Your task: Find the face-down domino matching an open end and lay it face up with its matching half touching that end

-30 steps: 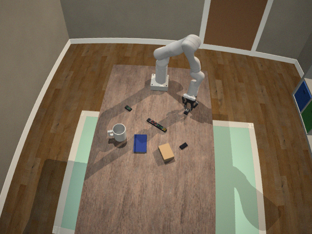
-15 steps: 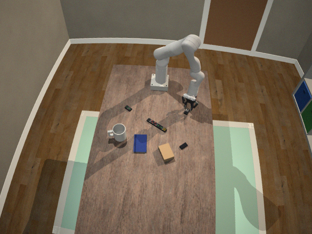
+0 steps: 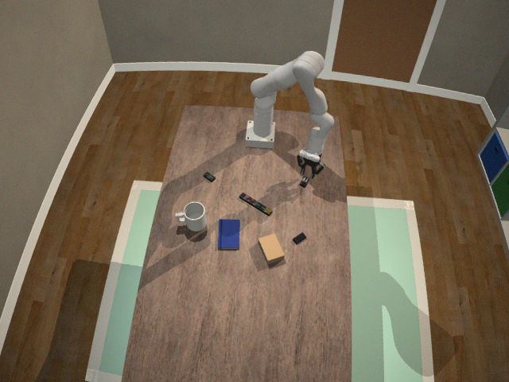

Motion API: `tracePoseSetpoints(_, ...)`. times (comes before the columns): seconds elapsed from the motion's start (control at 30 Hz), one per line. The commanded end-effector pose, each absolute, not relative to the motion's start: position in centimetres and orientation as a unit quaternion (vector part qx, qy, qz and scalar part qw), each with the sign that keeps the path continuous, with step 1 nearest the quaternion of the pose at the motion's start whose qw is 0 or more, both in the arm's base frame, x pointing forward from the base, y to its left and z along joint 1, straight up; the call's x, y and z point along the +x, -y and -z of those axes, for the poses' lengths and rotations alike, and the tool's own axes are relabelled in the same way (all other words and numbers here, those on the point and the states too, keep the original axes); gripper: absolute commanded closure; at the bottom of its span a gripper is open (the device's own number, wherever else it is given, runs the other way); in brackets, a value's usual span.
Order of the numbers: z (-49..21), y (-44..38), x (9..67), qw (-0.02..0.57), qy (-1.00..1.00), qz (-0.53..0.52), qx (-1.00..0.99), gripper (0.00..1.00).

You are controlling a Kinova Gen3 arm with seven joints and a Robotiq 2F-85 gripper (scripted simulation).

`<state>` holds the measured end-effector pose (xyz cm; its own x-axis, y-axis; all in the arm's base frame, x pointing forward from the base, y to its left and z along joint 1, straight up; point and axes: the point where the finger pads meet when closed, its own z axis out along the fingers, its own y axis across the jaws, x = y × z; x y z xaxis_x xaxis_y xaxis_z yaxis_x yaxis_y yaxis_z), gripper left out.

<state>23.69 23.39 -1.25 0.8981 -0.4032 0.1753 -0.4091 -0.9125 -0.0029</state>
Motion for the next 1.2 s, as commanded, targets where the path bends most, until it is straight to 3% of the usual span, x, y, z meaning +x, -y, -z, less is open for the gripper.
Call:
tracePoseSetpoints(0.0,0.4,-23.4,23.7,0.018,0.208,-0.086,0.974,0.52)
tracePoseSetpoints(1.17,-1.2,-23.4,23.7,0.012,0.209,-0.061,0.976,0.52)
